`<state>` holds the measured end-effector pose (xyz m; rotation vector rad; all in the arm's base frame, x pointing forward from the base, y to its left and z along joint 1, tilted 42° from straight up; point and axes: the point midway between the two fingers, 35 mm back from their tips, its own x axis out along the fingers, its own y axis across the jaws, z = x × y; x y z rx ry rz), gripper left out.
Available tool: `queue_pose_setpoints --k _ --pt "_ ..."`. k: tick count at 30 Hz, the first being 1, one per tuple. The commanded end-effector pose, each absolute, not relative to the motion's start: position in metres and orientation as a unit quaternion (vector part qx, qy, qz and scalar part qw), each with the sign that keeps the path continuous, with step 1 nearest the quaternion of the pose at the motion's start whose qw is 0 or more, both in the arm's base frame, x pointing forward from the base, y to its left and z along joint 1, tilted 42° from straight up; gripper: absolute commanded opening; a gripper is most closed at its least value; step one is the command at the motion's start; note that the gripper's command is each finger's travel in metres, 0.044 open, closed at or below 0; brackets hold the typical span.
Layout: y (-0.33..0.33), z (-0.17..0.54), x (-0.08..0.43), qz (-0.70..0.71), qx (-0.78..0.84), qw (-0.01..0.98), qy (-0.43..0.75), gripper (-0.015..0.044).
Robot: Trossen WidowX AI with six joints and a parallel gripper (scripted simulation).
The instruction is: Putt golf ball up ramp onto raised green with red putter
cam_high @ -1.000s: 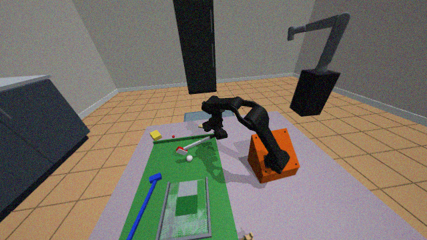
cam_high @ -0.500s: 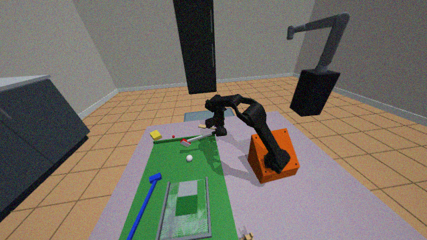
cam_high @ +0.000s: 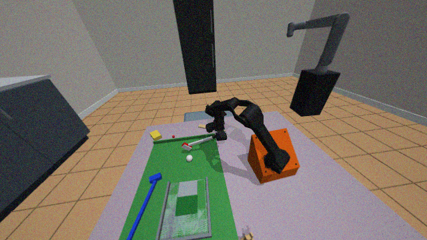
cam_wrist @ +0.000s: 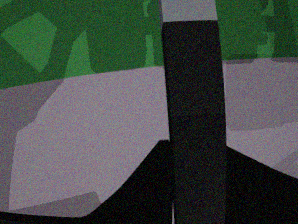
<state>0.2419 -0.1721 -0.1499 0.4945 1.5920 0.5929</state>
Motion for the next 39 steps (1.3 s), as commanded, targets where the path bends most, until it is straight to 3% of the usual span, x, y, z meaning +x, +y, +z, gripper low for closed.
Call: queue_pose_setpoints --k 1,39 --pt "-0.165 -0.156 0.240 0.260 0.223 0.632 0.695 0.0000" --pt "-0.176 -0.188 0.239 0.259 0.222 0.633 0.695 0.0000"
